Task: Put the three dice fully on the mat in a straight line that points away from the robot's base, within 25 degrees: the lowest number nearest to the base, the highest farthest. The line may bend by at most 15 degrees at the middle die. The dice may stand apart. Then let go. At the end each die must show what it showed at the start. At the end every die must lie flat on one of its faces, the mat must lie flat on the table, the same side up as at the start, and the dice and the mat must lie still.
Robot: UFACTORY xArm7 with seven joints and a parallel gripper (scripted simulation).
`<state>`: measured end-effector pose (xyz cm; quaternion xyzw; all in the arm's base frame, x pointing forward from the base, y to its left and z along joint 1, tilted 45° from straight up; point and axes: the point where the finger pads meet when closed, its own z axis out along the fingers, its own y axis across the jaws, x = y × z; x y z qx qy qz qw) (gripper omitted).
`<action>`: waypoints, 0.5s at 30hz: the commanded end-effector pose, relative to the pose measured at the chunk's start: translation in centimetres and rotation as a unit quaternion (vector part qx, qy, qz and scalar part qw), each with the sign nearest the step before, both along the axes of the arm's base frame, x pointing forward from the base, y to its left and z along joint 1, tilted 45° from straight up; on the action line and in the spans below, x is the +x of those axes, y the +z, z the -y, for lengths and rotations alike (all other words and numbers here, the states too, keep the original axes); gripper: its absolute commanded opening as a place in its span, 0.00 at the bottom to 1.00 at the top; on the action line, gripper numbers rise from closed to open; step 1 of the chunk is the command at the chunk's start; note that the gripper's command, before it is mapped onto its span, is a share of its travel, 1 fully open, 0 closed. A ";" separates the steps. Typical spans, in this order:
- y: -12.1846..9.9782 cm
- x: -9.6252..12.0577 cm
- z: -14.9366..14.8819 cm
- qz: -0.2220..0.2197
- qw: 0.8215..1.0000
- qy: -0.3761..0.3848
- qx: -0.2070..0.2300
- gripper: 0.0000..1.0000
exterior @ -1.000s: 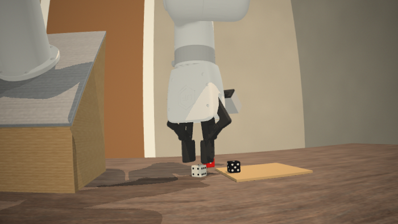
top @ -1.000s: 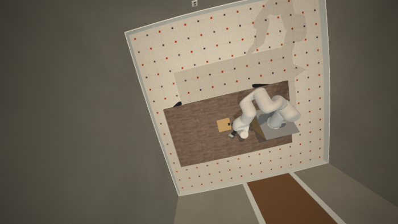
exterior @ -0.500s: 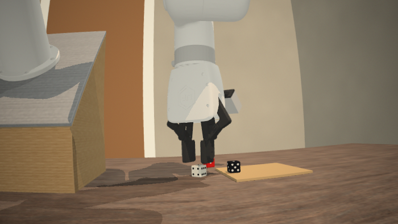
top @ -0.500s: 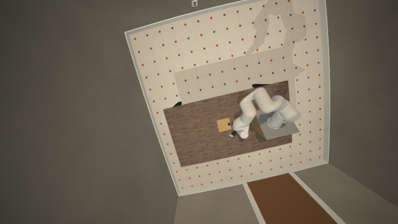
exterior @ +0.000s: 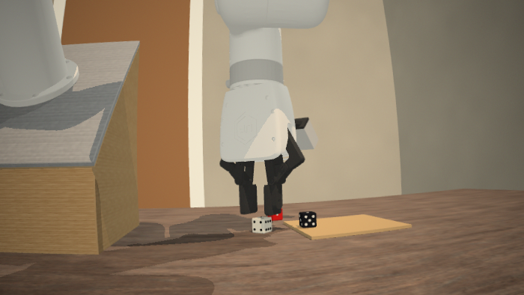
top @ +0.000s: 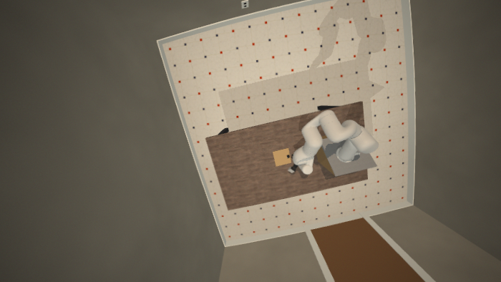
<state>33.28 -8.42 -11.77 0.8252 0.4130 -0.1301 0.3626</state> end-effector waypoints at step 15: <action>-0.1 0.2 -0.3 0.001 1.000 0.001 0.001 0.36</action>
